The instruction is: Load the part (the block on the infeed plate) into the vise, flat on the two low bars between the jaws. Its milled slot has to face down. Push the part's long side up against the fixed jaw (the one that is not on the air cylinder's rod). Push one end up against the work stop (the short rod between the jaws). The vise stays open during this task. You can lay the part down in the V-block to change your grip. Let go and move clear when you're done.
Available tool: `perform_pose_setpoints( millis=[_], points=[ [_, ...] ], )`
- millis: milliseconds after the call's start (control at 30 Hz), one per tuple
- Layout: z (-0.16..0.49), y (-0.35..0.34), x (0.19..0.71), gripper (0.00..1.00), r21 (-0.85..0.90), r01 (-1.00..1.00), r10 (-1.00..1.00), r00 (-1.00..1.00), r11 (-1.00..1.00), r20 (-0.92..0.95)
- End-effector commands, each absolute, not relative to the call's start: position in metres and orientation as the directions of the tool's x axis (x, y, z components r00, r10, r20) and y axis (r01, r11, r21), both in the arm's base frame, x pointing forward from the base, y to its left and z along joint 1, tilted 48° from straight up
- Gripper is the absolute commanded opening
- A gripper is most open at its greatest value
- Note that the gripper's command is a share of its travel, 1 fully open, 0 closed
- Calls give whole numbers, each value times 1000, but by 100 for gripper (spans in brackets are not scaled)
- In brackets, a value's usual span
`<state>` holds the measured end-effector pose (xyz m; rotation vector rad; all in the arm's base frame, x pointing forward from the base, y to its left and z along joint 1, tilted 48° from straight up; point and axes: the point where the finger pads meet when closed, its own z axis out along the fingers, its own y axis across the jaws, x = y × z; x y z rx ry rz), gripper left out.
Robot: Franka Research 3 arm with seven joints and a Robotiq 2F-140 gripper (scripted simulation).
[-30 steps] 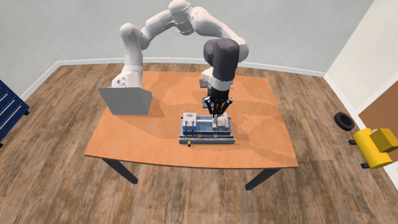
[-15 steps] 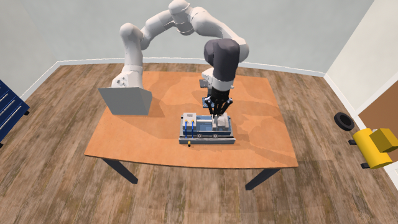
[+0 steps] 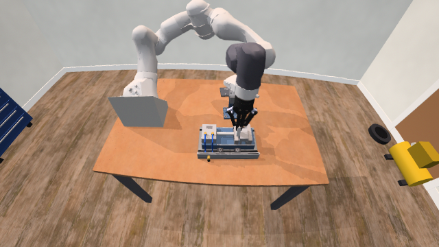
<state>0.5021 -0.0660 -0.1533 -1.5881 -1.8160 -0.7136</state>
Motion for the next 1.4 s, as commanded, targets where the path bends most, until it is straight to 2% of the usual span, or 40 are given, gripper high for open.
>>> perform_pose_setpoints(
  millis=[0, 1367],
  points=[
    [-154, -65, 504, 0, -3, 992, 658, -81, 125, 749],
    [-154, -64, 510, 0, -3, 992, 658, -81, 125, 749]
  ],
)
